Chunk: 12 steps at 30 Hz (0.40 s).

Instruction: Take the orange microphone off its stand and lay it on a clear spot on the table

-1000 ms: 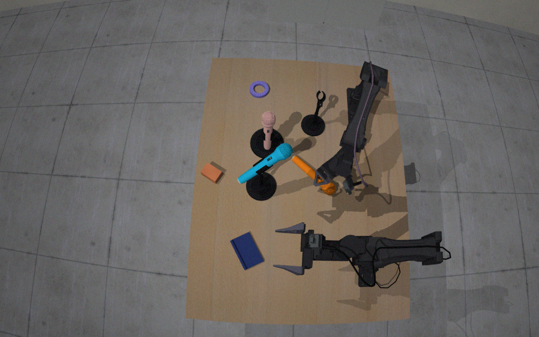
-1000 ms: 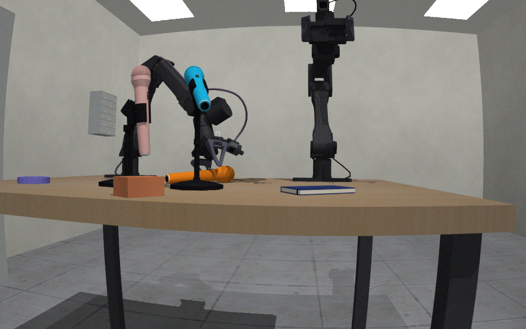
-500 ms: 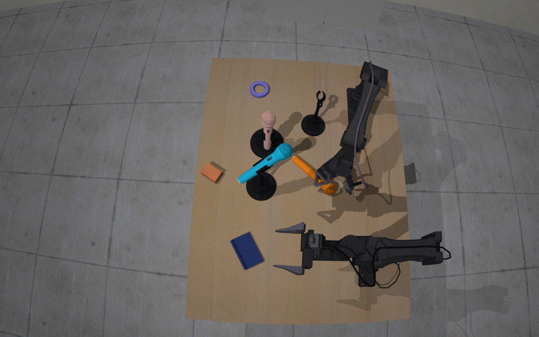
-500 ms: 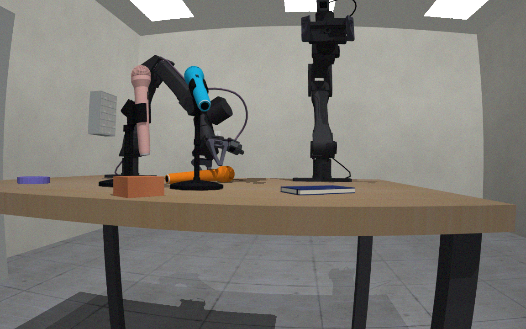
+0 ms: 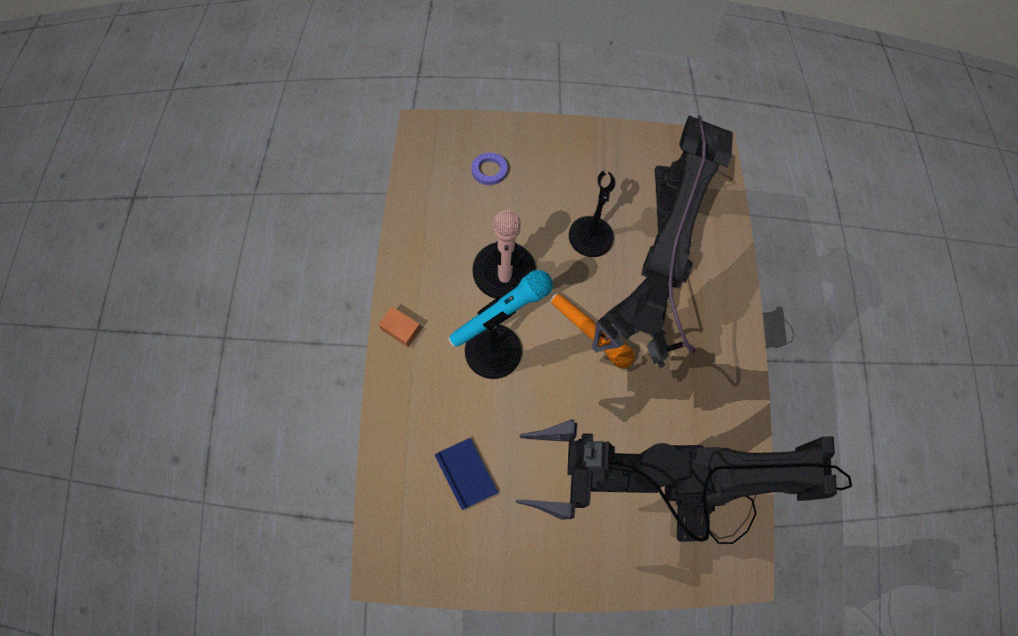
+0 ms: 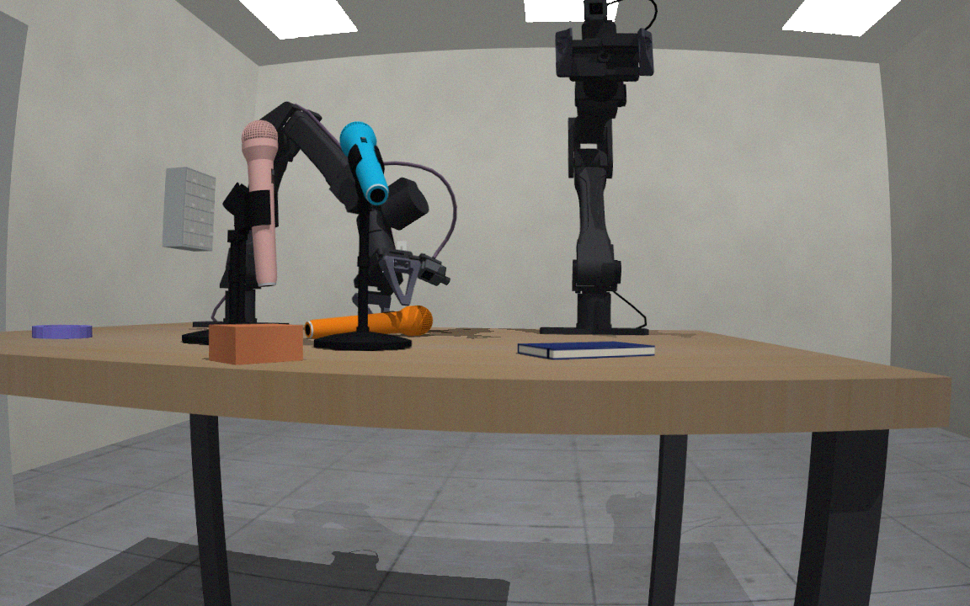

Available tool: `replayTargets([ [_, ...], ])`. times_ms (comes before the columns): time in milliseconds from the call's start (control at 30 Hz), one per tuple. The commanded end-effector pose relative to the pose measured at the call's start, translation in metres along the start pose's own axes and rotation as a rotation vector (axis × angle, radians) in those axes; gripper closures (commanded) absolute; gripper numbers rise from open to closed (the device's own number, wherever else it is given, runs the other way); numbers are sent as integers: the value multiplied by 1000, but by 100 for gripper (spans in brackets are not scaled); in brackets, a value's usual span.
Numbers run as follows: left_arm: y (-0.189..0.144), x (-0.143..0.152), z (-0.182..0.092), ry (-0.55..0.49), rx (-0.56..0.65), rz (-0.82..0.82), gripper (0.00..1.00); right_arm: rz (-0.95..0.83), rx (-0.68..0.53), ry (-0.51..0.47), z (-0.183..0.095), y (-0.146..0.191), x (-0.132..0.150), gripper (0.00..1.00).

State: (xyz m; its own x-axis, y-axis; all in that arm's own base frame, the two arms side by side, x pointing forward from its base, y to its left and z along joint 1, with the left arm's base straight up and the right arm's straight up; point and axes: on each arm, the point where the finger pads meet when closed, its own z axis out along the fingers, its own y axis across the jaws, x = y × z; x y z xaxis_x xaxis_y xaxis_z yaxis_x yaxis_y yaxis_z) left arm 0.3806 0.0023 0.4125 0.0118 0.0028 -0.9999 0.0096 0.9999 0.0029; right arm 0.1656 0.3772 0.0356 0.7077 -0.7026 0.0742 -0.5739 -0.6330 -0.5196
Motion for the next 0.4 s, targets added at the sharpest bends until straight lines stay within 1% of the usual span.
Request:
replayTargets([
  [0, -2, -38, -8, -91, 10, 4, 2, 16, 9, -6, -5, -9, -3, 12],
  [367, -2, -38, -8, -91, 10, 4, 2, 11, 7, -5, -4, -7, -5, 12],
])
